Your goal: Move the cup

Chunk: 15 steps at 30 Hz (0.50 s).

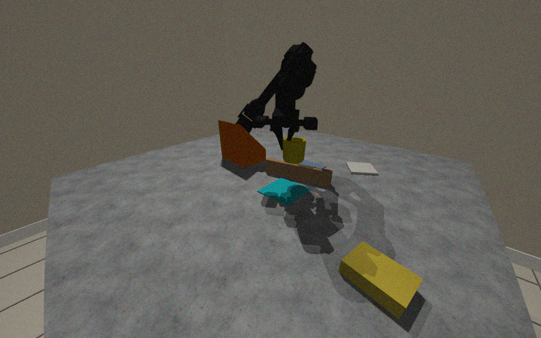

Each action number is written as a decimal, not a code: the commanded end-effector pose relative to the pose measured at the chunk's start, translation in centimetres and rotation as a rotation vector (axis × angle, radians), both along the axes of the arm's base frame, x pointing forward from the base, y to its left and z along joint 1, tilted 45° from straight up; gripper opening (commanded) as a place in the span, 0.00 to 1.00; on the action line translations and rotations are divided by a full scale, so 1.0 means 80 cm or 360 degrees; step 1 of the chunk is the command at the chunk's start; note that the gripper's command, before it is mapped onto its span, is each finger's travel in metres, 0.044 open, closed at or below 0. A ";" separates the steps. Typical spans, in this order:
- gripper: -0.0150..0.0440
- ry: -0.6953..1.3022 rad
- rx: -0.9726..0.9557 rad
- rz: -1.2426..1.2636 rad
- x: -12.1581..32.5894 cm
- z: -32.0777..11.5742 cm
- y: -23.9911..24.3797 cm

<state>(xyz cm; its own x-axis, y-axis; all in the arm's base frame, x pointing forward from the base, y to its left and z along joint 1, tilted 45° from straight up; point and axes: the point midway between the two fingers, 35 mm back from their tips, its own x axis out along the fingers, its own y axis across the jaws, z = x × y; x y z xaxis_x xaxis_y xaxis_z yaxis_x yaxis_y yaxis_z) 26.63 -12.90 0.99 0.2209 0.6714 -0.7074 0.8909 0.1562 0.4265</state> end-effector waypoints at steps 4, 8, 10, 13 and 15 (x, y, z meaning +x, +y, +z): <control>0.25 -0.0005 -0.0007 0.0005 0.001 -0.013 -0.016; 0.25 -0.0005 -0.0007 0.0005 0.002 -0.020 -0.024; 0.25 -0.0005 -0.0008 0.0005 0.002 -0.023 -0.028; 0.25 -0.0005 -0.0008 0.0005 0.002 -0.028 -0.034; 0.25 -0.0005 -0.0009 0.0005 0.002 -0.032 -0.038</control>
